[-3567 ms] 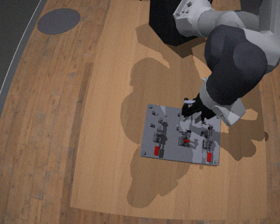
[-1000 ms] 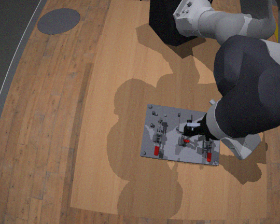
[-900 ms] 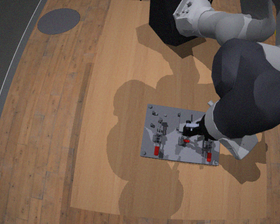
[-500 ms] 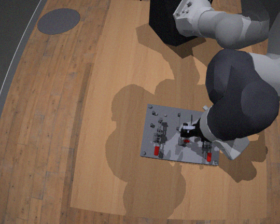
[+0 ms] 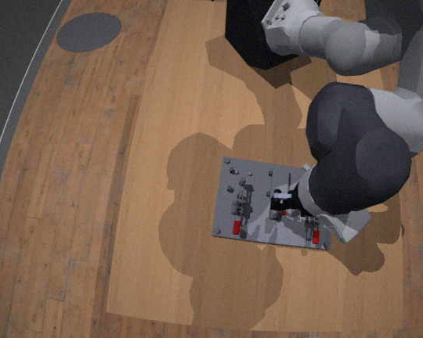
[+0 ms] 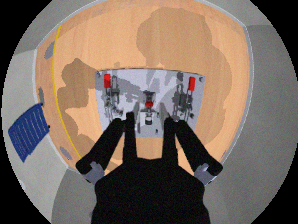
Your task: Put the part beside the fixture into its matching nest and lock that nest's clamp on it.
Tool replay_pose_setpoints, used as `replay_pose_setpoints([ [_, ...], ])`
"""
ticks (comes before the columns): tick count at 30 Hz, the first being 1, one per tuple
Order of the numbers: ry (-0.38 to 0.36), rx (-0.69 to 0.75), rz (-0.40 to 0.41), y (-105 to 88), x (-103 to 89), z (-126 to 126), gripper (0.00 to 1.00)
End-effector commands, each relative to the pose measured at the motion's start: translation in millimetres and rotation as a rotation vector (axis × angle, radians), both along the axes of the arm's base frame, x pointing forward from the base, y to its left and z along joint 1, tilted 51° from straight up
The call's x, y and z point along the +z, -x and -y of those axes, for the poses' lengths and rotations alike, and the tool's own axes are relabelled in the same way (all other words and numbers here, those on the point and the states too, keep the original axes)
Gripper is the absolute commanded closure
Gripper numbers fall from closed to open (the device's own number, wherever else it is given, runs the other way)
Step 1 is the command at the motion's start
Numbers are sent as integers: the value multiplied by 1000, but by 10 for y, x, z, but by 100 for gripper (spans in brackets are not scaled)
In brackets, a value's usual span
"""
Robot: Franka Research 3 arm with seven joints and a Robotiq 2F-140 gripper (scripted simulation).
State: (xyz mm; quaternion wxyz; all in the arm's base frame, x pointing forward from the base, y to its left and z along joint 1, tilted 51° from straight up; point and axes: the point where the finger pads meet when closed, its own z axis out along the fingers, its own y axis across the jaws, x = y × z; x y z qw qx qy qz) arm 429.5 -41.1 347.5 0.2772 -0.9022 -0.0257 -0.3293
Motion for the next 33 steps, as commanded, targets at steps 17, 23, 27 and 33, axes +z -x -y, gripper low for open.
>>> replay_pose_setpoints([
  [17, -5, -6, 3, -21, 5, -10, 72],
  [23, -2, -2, 5, -21, 5, -10, 72],
  [27, -2, -2, 5, -22, 4, -11, 72],
  [33, -2, -2, 5, -67, -46, -54, 72],
])
